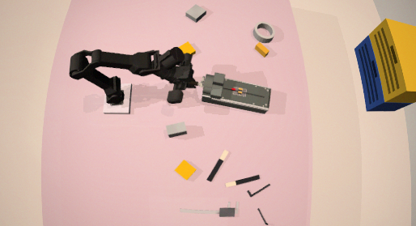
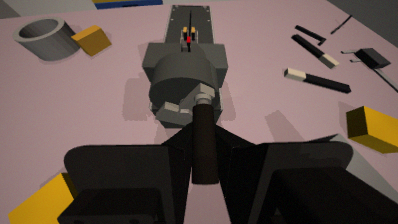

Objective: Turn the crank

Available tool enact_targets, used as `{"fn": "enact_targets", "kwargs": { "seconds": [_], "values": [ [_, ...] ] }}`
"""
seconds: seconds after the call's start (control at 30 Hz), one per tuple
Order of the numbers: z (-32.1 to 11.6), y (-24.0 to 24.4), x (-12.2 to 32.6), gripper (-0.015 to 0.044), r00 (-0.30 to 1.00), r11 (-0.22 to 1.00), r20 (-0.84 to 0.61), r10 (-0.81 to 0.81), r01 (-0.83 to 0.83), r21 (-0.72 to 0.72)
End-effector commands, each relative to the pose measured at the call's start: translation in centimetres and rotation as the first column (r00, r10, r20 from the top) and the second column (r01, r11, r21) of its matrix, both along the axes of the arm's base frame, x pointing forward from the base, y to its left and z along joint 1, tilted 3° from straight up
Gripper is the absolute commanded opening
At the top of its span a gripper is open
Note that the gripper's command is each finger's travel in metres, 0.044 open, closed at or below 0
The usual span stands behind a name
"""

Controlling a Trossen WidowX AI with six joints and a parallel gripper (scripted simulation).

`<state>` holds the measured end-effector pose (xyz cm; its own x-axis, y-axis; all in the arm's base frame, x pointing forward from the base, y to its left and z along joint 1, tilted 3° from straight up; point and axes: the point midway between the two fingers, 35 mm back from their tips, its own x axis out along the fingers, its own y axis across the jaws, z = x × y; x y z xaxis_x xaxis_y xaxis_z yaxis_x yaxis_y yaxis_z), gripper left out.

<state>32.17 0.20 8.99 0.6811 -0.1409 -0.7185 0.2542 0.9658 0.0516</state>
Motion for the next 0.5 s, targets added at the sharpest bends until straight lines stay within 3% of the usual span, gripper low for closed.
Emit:
{"fn": "enact_targets", "kwargs": {
  "seconds": [0.0, 0.47],
  "values": [
    [-0.30, -0.36, -0.10, 0.0000, 1.000, 1.000, -0.008, -0.011, 0.011, -0.009],
    [-0.28, -0.36, -0.09, 0.0000, 1.000, 1.000, -0.008, -0.011, 0.011, -0.009]
  ]
}}
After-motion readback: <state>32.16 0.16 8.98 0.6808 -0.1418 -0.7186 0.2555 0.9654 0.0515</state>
